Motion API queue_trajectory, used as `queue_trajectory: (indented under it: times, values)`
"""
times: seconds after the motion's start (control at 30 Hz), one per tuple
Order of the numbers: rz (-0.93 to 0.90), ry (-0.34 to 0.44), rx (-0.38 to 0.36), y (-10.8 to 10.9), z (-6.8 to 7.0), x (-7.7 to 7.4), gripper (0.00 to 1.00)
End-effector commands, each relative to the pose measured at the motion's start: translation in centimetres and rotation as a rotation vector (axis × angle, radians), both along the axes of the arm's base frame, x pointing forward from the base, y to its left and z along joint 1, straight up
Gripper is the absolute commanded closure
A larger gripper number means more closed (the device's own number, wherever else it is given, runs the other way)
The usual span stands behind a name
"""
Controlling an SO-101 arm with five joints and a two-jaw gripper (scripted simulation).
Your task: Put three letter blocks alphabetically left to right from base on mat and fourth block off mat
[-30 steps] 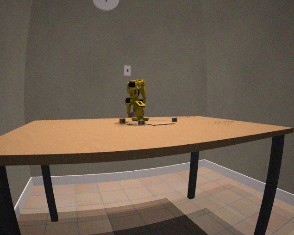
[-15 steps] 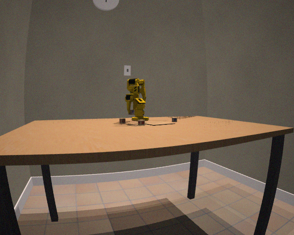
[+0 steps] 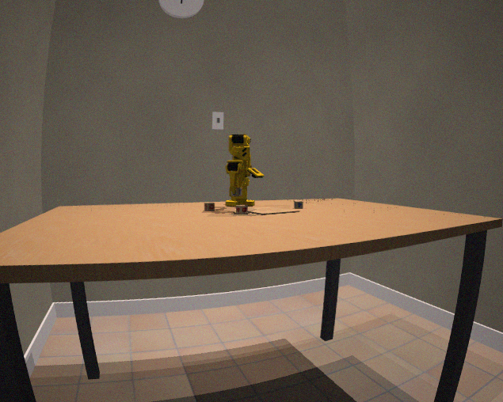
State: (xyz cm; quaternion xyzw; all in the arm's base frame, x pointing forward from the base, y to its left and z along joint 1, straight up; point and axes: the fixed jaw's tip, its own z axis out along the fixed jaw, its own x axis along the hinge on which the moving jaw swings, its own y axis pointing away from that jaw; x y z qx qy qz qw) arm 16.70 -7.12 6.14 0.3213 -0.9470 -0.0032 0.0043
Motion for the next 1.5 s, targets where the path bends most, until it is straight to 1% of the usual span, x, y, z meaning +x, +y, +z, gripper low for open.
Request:
queue_trajectory:
  times: [0.0, 0.2, 0.4, 0.47, 0.67, 0.87, 1.47]
  values:
    - [0.142, -0.060, -0.023, 1.5, 0.8, 1.3, 1.00]
    - [0.452, -0.062, -0.018, 5.6, 0.7, 2.1, 1.00]
    - [0.741, -0.064, -0.013, 9.4, 0.6, 2.1, 1.00]
    - [0.741, -0.064, -0.013, 9.4, 0.6, 2.1, 1.00]
    - [0.933, -0.065, -0.010, 12.0, 0.5, 1.6, 1.00]
    - [1.003, -0.065, -0.009, 12.9, 0.4, 1.3, 1.00]
    - [1.007, -0.065, -0.009, 12.9, 0.4, 1.3, 1.00]
